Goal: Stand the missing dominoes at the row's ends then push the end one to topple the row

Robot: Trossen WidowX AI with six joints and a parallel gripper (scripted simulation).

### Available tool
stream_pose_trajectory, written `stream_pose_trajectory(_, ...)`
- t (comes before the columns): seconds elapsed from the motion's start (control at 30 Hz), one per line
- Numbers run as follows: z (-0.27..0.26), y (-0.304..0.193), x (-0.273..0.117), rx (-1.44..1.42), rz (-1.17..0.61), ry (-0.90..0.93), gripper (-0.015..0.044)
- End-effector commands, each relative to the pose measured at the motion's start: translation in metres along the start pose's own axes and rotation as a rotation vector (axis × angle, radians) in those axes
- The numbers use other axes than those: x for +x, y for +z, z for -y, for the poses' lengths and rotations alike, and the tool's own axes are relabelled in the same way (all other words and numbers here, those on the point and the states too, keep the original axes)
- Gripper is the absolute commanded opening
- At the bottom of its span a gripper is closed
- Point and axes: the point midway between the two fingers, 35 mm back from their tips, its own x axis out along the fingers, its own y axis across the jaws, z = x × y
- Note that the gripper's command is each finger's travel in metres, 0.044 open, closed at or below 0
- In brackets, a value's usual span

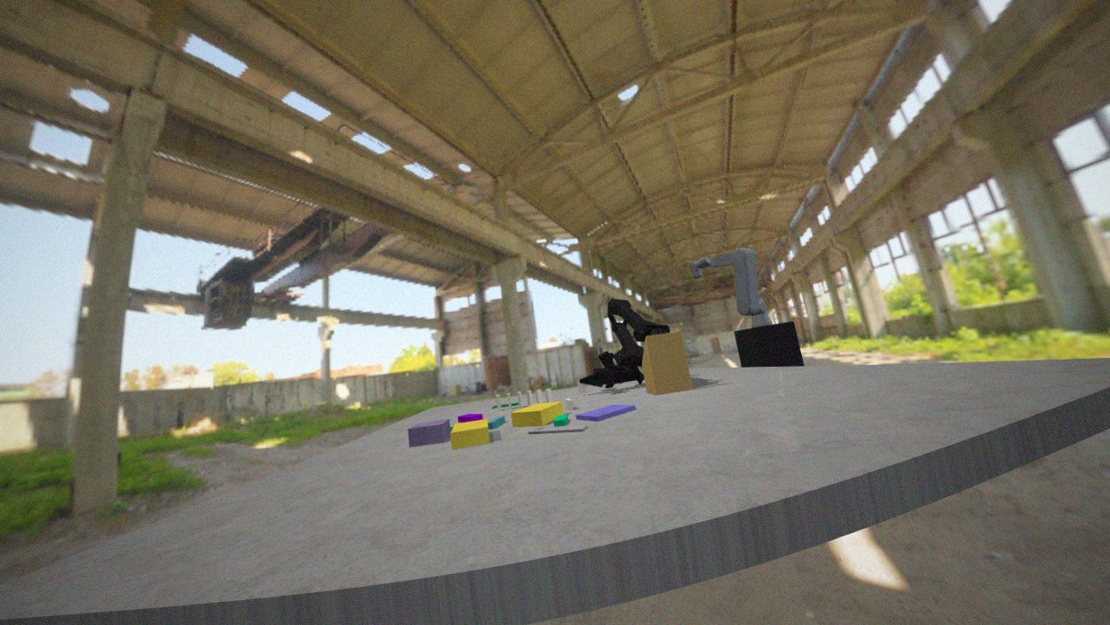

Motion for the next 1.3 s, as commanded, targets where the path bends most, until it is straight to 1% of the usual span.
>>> stream_pose_trajectory(0.0,-0.001,-0.004,0.0,-0.007,0.005,0.004,0.0021)
stream_pose_trajectory(0.27,-0.001,-0.004,0.0,-0.007,0.005,0.004,0.0021)
stream_pose_trajectory(0.8,-0.001,-0.003,0.0,-0.007,0.005,0.004,0.044)
stream_pose_trajectory(1.1,0.0,0.042,0.0,-0.002,0.001,0.0,0.044)
stream_pose_trajectory(1.27,0.0,0.046,0.001,-0.006,0.002,0.0,0.044)
